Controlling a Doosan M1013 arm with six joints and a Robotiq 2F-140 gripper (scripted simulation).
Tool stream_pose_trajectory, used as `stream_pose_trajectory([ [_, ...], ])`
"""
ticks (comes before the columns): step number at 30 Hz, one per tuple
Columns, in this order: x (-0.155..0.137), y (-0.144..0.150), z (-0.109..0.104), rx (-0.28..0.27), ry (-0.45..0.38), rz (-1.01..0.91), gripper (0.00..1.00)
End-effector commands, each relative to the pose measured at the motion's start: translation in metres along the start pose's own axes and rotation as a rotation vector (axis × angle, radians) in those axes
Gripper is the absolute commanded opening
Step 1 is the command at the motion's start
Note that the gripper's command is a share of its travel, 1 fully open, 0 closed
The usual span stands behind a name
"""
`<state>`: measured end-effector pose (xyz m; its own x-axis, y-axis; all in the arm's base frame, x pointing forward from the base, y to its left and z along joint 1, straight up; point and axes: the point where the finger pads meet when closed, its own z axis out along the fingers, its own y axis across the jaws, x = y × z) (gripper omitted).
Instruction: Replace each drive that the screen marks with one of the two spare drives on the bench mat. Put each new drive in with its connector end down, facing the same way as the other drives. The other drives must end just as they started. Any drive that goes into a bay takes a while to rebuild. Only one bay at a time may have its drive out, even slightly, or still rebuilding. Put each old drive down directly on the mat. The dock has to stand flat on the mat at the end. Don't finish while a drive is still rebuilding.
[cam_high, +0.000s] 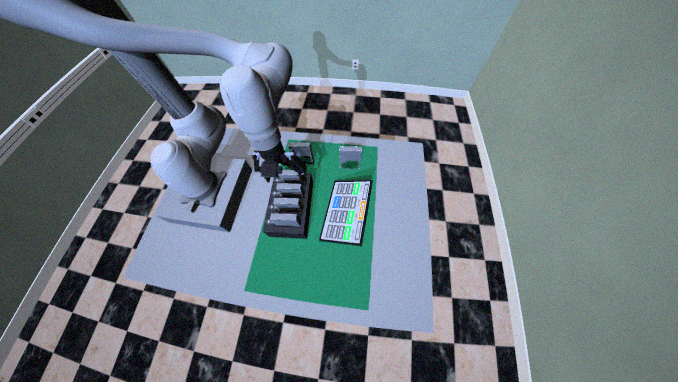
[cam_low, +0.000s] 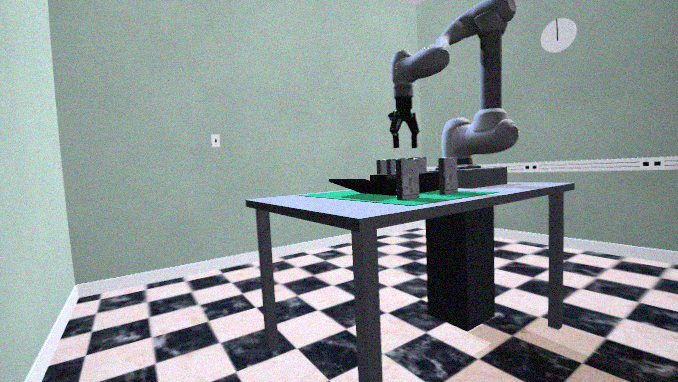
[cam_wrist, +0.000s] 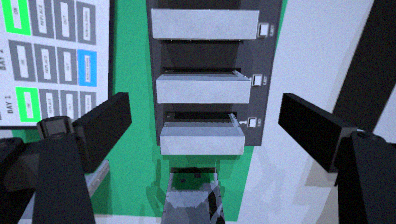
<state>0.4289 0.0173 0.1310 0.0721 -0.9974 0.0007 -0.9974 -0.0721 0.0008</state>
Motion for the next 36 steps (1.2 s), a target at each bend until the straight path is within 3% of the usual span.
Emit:
stream_pose_trajectory([
  [1, -0.0001, -0.0003, -0.0048, 0.001, 0.000, 0.000, 0.89],
  [10, -0.0001, -0.0003, -0.0087, 0.001, 0.000, 0.000, 0.89],
  [11, -0.0001, -0.0003, -0.0087, 0.001, 0.000, 0.000, 0.10],
  [36, -0.0001, -0.0003, -0.0087, 0.001, 0.000, 0.000, 0.10],
])
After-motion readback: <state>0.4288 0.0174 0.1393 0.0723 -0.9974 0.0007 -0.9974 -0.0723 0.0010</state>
